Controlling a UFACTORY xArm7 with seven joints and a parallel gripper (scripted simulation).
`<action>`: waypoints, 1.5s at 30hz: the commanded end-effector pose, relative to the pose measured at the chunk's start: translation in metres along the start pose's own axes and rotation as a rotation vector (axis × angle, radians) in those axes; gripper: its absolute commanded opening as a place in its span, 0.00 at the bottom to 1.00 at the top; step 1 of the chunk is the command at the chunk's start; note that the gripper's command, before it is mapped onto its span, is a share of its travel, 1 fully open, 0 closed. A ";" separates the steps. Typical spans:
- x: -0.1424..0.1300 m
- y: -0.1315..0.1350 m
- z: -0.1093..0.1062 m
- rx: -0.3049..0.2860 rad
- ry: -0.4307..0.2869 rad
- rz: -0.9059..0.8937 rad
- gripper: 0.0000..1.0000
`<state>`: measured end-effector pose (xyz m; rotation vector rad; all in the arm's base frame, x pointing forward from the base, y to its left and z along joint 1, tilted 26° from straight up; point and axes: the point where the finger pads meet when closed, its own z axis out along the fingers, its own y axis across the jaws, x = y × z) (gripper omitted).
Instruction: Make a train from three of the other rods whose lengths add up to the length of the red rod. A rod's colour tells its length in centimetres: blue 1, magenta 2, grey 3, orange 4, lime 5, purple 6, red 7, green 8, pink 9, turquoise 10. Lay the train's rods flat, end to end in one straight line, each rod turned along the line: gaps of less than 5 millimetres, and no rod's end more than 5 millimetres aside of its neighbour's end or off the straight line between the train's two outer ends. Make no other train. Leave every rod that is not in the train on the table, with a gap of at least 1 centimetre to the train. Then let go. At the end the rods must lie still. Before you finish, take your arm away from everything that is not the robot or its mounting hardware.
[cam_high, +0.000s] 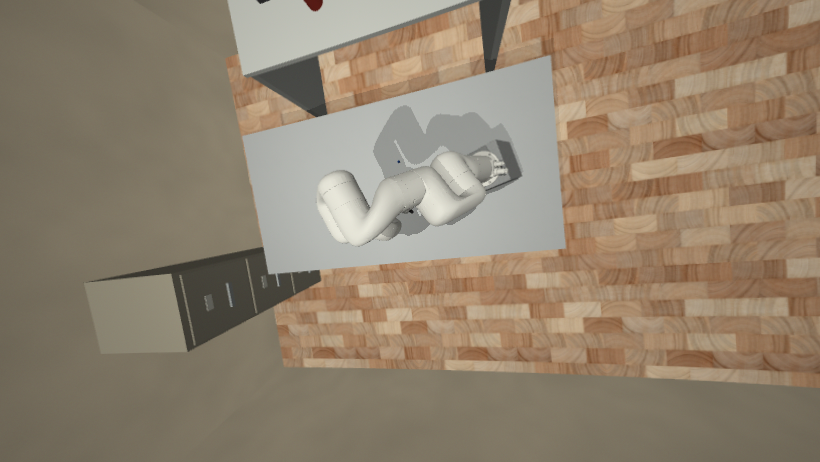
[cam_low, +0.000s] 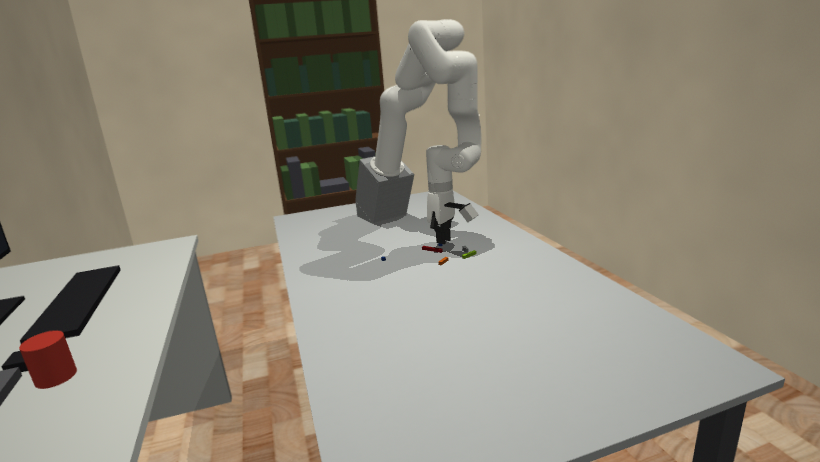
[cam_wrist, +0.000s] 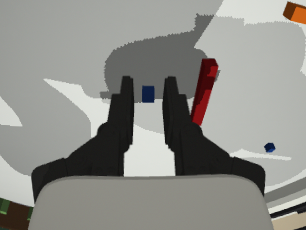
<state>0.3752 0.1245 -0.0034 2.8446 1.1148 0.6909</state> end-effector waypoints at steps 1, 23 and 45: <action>0.001 0.000 0.000 -0.001 0.001 0.000 0.24; 0.001 0.000 0.000 -0.001 0.001 0.000 0.24; 0.001 0.000 0.010 -0.001 0.001 0.000 0.24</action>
